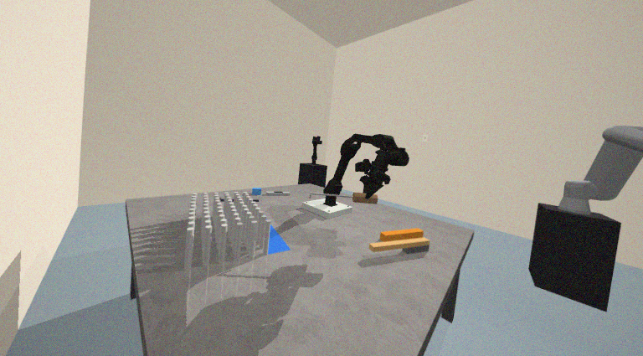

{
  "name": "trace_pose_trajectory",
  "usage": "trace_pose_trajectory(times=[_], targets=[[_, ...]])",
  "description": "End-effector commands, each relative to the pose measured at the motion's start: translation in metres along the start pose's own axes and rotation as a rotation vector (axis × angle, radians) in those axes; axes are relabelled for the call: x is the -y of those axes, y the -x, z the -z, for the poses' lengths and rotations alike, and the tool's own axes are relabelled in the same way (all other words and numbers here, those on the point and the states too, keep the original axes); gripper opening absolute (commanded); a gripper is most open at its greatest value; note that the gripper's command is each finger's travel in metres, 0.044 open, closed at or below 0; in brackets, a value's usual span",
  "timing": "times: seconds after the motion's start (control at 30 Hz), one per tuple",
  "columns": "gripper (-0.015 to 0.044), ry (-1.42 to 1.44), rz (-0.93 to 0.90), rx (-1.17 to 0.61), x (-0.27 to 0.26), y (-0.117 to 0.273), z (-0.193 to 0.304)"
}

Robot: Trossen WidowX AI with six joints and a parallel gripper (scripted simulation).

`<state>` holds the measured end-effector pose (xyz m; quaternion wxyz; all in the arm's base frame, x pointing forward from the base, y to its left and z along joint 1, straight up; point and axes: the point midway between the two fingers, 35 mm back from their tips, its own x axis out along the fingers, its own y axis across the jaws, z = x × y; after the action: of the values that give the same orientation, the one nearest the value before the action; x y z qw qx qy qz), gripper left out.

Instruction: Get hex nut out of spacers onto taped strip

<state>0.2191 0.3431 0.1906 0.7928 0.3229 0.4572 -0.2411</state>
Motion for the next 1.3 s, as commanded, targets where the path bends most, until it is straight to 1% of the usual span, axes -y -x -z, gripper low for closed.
trace_pose_trajectory(times=[0.0, 0.6, 1.27], targets=[[0.0, 0.013, 0.003, -0.013, 0.001, 0.002, -0.018], [0.0, 0.144, 0.013, -0.112, 0.035, -0.017, -0.121], [0.0, 0.302, -0.076, -0.159, 0.099, -0.028, -0.197]])
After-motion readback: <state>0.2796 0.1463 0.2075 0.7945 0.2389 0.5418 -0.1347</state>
